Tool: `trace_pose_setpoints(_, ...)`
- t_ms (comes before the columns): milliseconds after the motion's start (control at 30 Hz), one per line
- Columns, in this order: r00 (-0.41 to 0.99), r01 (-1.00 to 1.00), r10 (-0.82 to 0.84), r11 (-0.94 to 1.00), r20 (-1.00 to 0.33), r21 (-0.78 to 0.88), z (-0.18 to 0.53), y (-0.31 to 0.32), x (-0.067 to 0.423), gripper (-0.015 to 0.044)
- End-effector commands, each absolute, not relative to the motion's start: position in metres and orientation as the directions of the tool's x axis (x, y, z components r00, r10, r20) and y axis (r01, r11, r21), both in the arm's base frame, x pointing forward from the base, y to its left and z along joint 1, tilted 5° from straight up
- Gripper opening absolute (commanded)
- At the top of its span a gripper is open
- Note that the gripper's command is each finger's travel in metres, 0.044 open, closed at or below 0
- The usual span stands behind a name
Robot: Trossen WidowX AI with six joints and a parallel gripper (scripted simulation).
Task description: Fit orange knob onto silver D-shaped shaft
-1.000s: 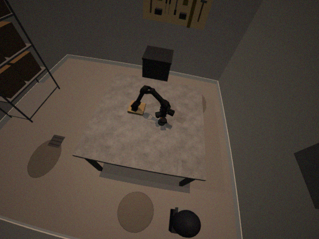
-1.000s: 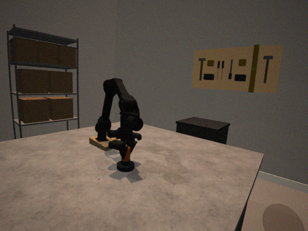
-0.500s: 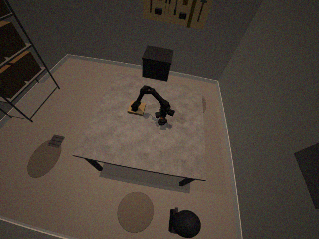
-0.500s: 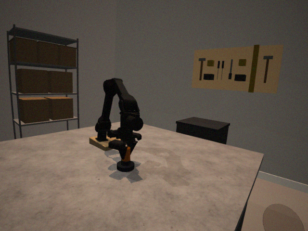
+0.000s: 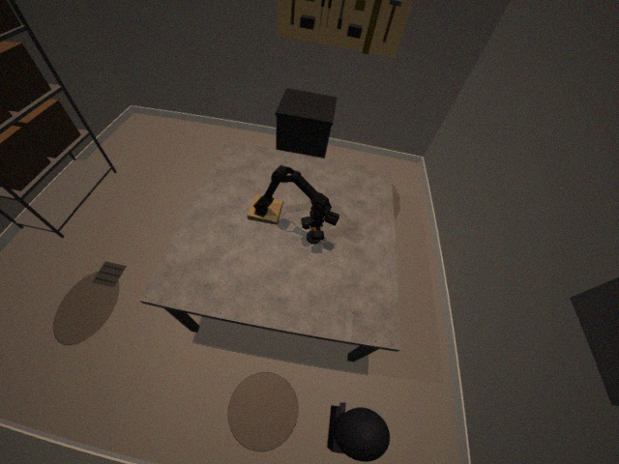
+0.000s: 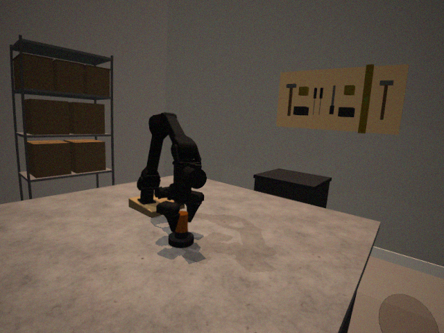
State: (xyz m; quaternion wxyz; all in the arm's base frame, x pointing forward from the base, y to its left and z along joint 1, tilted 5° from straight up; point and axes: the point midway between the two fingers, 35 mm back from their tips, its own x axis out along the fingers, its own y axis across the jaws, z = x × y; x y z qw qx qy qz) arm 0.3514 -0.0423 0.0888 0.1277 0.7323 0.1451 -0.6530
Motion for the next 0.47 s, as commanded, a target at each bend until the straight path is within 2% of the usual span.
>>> trace_pose_setpoints(0, 0.107, 0.381, 0.045, -0.925, -0.993, -0.001, 0.107, -0.044, 0.352, 0.044)
trace_pose_setpoints(200, 0.107, 0.379, 0.045, -0.925, -0.993, -0.001, 0.18, -0.047, 0.343, 0.044)
trace_pose_setpoints(433, 0.107, 0.379, 0.045, -0.925, -0.993, -0.001, 0.183, -0.047, 0.345, 0.044)
